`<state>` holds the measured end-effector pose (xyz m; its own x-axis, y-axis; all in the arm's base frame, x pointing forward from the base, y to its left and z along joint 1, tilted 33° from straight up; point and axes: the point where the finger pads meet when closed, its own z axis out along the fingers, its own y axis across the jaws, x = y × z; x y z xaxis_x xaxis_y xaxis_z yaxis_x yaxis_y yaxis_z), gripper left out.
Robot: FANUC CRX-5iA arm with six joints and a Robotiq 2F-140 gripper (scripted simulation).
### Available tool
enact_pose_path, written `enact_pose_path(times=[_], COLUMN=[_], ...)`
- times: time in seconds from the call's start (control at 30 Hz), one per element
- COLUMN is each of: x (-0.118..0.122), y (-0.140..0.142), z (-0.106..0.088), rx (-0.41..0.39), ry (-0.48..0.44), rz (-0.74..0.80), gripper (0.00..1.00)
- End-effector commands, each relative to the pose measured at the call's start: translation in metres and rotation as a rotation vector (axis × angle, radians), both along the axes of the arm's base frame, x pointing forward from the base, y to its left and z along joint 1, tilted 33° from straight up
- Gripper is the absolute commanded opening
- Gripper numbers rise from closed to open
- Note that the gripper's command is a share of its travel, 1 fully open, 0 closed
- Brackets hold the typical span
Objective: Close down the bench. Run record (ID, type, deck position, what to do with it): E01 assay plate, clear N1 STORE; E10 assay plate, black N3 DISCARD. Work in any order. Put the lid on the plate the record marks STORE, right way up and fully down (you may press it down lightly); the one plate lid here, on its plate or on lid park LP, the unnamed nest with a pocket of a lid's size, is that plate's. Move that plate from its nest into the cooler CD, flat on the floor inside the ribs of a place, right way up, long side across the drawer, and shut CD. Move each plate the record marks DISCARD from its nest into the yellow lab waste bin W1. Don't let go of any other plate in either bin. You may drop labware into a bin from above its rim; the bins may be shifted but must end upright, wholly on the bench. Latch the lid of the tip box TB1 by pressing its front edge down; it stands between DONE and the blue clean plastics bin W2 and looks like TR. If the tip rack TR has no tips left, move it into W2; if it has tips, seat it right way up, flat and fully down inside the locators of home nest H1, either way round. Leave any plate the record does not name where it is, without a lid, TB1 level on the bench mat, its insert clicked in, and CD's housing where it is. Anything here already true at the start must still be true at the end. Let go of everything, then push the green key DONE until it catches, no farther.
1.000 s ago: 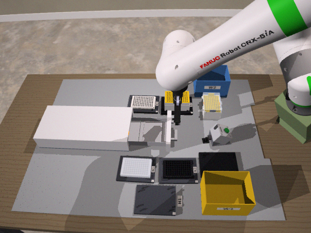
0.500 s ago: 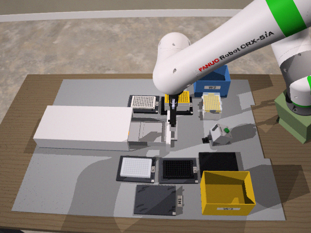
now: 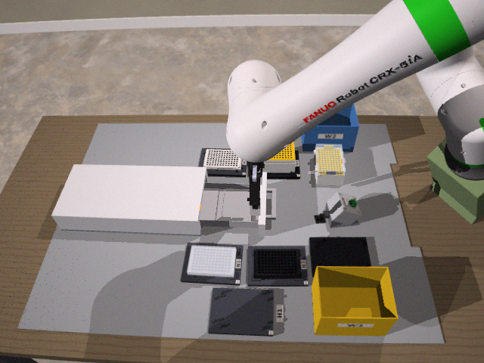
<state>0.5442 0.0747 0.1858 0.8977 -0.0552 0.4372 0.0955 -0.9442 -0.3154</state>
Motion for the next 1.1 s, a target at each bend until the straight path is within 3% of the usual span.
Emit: enact_pose_path(times=[0.0, 1.07], x=[0.008, 0.064], y=[0.011, 0.085], z=[0.009, 0.071], rx=[-0.001, -0.001], ry=[0.0, 0.0], rz=[-0.001, -0.001], gripper=[0.66, 0.66])
